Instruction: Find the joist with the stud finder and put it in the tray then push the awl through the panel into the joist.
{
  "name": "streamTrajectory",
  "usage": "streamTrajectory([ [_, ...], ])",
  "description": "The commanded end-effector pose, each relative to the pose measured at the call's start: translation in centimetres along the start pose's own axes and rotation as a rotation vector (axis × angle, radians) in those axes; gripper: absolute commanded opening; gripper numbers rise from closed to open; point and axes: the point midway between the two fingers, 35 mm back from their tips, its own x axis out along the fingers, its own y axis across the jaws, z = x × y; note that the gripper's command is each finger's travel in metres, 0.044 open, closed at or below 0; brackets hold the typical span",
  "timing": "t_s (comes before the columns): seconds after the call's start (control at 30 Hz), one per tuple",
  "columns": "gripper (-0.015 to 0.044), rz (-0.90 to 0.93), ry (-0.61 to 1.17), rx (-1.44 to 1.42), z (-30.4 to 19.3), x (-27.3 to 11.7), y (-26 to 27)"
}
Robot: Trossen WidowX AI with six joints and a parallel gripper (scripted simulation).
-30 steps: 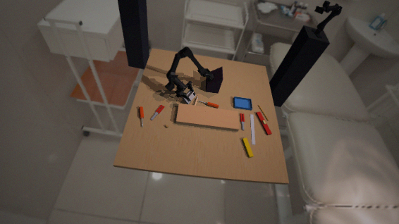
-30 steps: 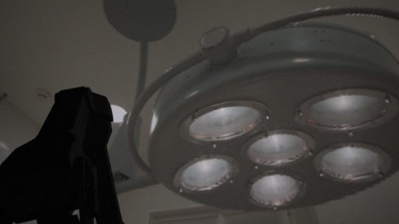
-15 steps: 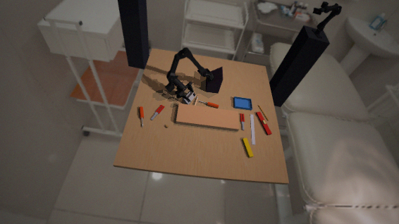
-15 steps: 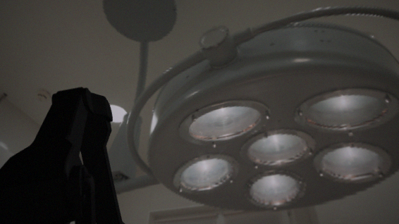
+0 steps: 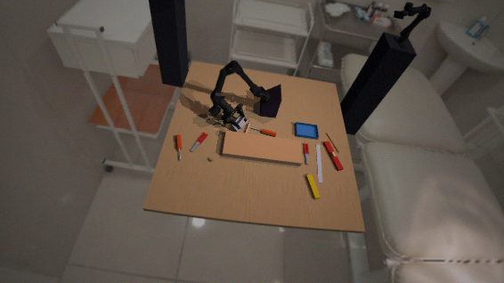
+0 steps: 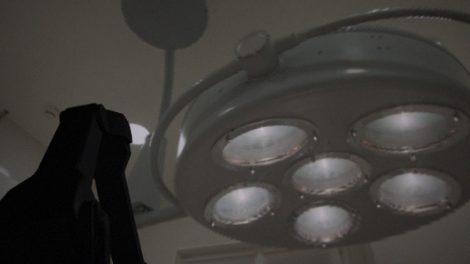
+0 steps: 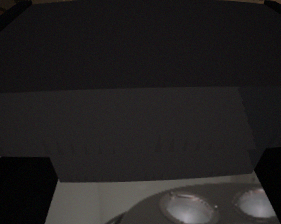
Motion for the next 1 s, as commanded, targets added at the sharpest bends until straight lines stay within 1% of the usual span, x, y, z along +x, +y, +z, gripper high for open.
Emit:
streamTrajectory([
  [0.0,0.0381,0.001,-0.002,-0.002,0.32,-0.11,0.16],
  [0.97,0.0381,0.001,-0.003,-0.002,0.54,-0.3,0.16],
])
